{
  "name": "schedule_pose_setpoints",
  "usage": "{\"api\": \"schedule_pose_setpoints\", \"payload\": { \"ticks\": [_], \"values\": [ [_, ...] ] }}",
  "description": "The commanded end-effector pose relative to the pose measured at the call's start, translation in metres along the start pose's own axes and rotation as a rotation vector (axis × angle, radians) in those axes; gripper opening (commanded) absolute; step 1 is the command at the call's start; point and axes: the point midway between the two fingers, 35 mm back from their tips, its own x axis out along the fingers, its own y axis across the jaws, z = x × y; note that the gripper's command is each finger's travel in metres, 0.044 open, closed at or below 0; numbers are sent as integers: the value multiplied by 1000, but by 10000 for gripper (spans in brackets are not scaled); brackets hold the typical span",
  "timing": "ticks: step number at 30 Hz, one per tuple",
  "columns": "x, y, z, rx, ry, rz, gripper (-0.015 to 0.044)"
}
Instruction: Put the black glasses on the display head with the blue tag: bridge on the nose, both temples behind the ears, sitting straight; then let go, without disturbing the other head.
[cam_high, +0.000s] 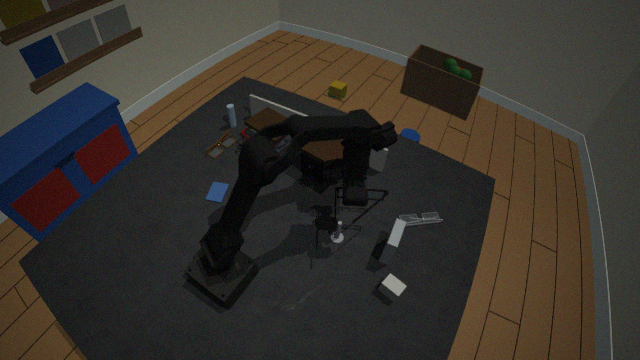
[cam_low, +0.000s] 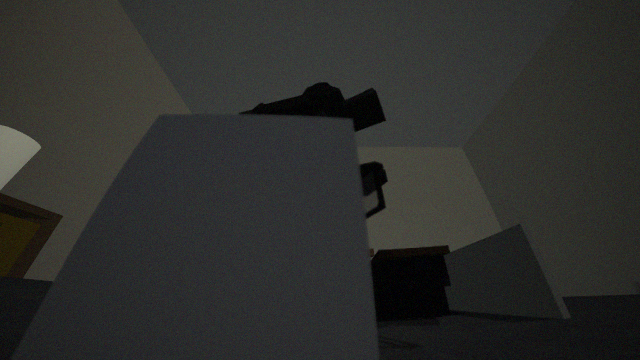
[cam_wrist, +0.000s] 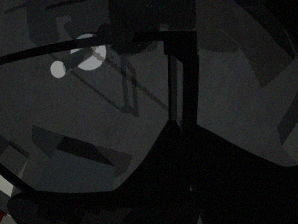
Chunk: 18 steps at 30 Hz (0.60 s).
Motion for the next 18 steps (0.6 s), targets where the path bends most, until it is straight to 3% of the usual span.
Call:
{"api": "schedule_pose_setpoints", "payload": {
  "ticks": [1, 18],
  "values": [
    [3, 2, 6, 41, -16, 11, 0],
    [3, 14, 45, 510, -17, 16, 0]
  ]
}}
